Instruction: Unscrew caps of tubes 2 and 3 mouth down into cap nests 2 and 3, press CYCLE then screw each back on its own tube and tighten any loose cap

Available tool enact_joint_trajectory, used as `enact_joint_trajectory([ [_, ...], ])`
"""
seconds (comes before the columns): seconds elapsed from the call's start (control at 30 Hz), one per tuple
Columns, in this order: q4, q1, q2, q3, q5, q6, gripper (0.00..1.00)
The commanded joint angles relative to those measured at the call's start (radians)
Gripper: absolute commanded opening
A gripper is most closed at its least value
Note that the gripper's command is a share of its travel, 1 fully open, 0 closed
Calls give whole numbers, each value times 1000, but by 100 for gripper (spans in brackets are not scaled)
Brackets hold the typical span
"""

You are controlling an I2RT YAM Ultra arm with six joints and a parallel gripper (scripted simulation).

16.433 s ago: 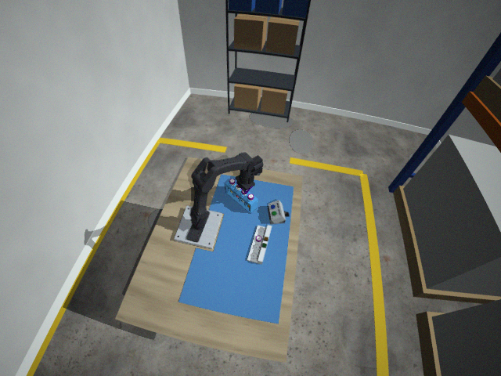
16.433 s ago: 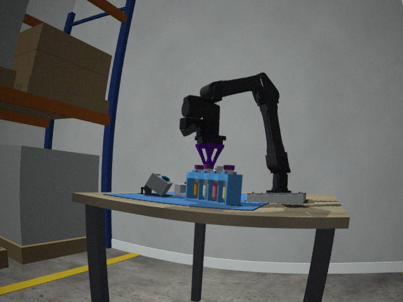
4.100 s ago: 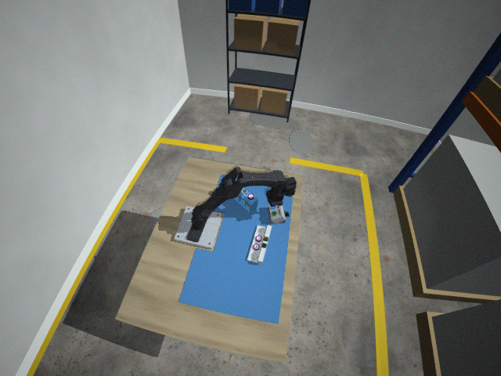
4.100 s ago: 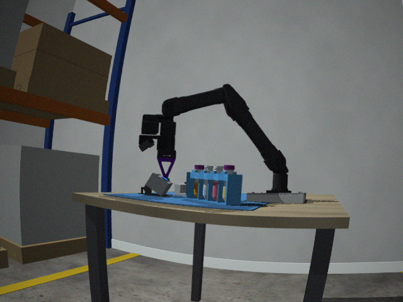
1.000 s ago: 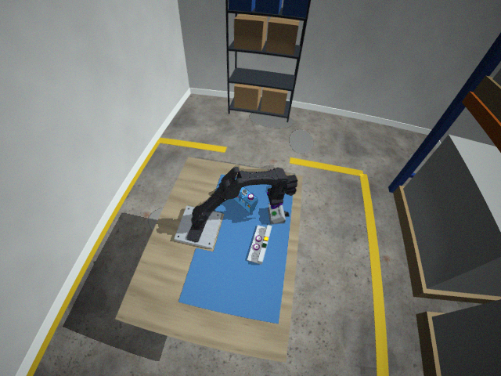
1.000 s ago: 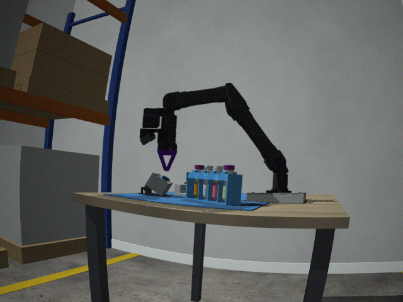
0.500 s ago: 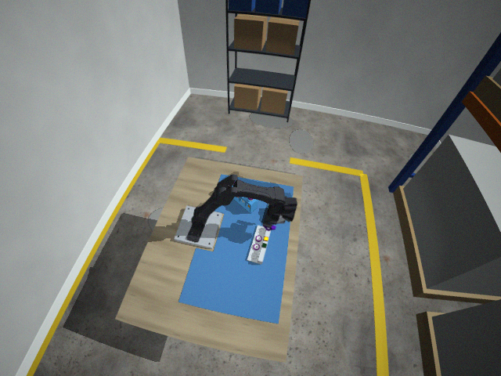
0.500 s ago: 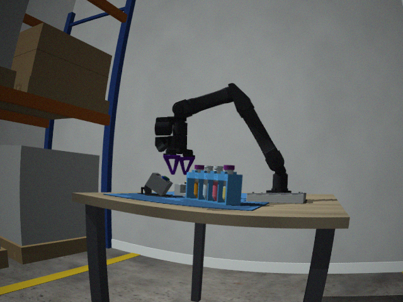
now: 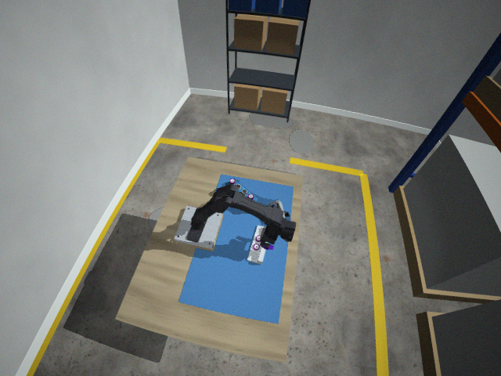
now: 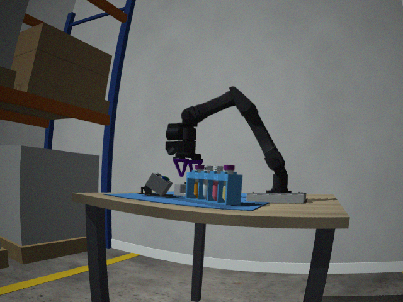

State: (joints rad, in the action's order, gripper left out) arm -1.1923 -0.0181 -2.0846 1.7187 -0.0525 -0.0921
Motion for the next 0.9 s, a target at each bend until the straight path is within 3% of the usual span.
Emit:
enact_joint_trajectory([
  [0.0,11,-2,14,9,2,58,100],
  [0.87,4,-1,11,18,2,59,100],
])
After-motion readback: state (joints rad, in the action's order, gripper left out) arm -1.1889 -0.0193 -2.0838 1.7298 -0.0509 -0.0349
